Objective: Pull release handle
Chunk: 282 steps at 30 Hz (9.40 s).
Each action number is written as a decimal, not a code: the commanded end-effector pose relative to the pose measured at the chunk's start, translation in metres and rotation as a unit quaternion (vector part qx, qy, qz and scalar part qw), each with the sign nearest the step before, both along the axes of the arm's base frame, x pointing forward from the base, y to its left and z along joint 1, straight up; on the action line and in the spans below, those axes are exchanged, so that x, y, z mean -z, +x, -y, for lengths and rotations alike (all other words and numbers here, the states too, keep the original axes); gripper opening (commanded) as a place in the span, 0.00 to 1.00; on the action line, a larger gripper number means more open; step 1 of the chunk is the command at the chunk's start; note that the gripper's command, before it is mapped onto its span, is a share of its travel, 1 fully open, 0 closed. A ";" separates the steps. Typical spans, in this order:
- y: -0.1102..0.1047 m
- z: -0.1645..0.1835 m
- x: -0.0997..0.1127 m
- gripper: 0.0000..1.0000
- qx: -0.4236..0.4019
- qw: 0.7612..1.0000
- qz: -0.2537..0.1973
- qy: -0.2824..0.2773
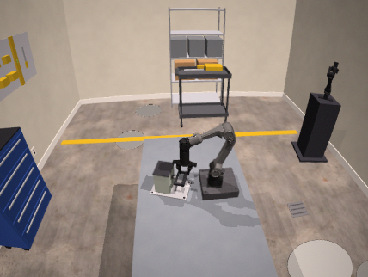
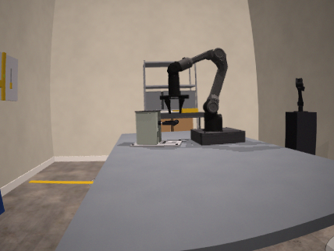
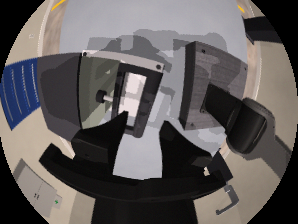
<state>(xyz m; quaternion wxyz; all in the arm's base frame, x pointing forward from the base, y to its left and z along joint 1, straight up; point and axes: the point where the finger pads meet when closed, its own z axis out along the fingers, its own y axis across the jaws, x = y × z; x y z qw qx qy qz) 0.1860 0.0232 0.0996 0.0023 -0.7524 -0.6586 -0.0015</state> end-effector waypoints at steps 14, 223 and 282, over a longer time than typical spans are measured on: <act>0.000 0.000 0.003 0.64 0.000 1.000 -0.001 -0.001; 0.000 0.000 0.051 0.00 0.000 1.000 -0.001 -0.001; -0.004 -0.001 0.050 0.00 0.000 1.000 0.000 0.000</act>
